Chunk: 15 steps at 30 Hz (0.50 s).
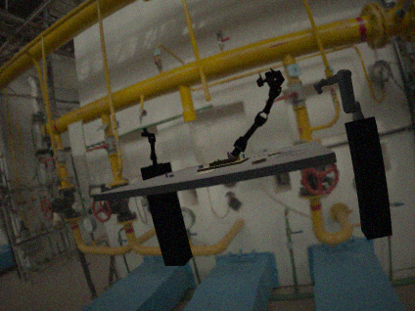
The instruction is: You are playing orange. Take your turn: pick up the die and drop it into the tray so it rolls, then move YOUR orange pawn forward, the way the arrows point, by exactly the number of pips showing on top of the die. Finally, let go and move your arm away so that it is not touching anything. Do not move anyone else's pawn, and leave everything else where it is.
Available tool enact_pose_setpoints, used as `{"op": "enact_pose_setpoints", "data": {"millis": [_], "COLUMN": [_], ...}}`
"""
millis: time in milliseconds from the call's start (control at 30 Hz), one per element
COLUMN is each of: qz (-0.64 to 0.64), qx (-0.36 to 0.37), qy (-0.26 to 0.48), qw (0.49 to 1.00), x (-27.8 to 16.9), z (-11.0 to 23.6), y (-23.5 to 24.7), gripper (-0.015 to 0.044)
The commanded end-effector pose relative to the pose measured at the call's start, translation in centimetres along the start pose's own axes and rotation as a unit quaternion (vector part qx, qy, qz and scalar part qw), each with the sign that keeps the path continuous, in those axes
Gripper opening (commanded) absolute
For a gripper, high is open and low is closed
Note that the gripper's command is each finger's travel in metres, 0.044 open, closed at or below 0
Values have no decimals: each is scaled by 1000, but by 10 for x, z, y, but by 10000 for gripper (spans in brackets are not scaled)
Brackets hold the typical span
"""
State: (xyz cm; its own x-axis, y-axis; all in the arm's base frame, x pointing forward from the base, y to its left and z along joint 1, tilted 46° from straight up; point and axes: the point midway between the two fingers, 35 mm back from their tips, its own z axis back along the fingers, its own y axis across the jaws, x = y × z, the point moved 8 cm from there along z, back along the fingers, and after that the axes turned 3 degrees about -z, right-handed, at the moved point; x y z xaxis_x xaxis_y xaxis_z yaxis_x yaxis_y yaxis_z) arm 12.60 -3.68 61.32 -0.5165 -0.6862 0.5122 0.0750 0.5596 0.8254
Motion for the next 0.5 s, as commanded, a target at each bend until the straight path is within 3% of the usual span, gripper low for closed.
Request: {"op": "enact_pose_setpoints", "data": {"millis": [0,133,467], "qz": [3,66,225], "qx": [-1,-32,-172], "qy": [0,13,119], "qw": [1000,997,952], "x": [-1,-20,-79], "z": [-1,-34,-125], "y": [0,-16,-100], "gripper": [374,275,275]}}
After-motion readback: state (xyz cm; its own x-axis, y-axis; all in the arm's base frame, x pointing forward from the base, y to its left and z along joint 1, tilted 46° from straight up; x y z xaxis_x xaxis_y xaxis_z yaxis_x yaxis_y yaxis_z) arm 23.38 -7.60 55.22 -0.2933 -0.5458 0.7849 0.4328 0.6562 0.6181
